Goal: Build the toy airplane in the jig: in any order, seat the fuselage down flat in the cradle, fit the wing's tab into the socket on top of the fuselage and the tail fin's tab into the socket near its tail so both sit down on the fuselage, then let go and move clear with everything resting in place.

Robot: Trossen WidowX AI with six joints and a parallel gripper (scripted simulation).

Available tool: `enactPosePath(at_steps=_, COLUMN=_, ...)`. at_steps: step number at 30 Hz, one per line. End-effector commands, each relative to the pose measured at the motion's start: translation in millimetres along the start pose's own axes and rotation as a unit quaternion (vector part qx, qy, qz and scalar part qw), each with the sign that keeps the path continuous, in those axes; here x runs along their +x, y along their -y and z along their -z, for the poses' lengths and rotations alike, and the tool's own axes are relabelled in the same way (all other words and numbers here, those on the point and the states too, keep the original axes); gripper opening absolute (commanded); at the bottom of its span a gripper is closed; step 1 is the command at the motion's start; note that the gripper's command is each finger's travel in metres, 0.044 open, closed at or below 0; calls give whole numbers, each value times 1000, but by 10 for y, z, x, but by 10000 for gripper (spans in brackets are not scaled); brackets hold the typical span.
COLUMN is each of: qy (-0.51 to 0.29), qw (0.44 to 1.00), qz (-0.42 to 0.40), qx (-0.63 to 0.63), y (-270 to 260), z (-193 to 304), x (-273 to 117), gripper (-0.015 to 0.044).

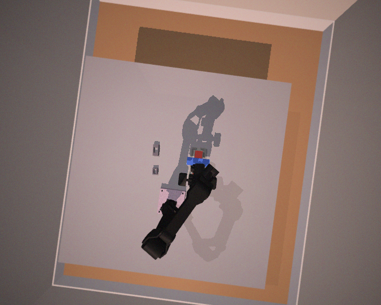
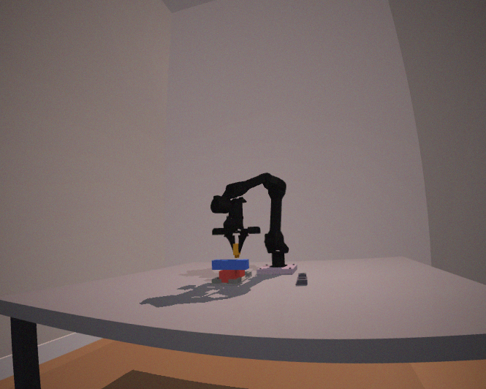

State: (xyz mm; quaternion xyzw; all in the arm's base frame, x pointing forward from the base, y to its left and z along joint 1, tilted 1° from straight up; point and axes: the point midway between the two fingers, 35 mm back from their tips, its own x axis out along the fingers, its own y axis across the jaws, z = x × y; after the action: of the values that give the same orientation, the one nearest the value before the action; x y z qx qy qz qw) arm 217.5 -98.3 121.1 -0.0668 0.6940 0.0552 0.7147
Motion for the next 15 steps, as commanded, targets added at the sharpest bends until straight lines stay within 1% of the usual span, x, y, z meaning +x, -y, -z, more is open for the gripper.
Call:
enactPosePath(at_steps=1, qy=1, qw=1000, qz=-1, qx=-2, y=-2, z=-5, x=2, gripper=67)
enactPosePath(at_steps=6, qy=1, qw=1000, qz=-1, qx=-2, y=-1, z=-5, x=12, gripper=67)
enactPosePath(at_steps=15, qy=1, qw=1000, qz=-1, qx=-2, y=1, z=-14, x=156, gripper=67)
